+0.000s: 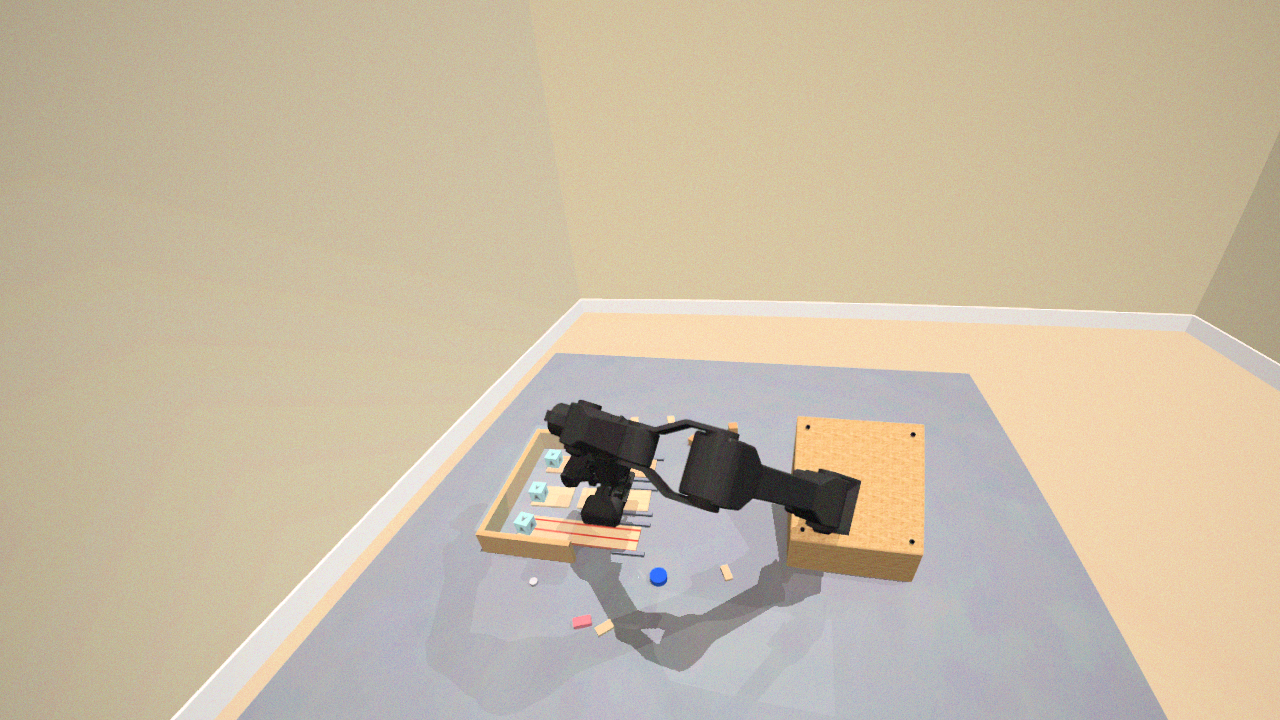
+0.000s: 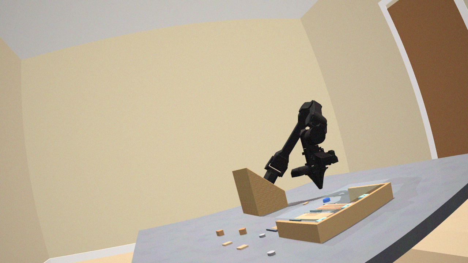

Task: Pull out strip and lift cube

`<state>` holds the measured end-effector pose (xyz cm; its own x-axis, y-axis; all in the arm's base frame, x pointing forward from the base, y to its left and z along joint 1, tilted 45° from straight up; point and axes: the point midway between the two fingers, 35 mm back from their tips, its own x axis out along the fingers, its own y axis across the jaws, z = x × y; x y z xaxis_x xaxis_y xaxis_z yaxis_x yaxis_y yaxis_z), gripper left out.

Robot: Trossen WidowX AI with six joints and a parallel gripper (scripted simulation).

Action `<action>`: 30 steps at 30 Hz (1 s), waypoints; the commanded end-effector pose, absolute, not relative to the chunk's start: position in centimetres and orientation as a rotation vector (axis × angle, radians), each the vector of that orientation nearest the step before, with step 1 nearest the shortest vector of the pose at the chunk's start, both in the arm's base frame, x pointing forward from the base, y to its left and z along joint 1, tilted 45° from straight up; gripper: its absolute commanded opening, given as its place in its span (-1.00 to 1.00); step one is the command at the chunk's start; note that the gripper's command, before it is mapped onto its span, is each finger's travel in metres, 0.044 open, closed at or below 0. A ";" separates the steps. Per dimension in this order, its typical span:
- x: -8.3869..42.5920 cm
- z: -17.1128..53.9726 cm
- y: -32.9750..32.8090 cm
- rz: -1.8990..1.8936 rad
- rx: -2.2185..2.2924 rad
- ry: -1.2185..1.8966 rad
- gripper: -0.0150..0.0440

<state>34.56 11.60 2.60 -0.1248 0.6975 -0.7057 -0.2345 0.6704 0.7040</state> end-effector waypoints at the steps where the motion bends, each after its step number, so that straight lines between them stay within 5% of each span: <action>1: 34.5 2.0 12.0 0.838 0.396 1.505 -0.49; 30: 33.9 -1.2 15.5 0.839 0.397 1.505 -0.49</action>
<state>34.09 15.10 -0.65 -0.1319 0.6908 -0.7109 -0.2463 0.6719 0.6985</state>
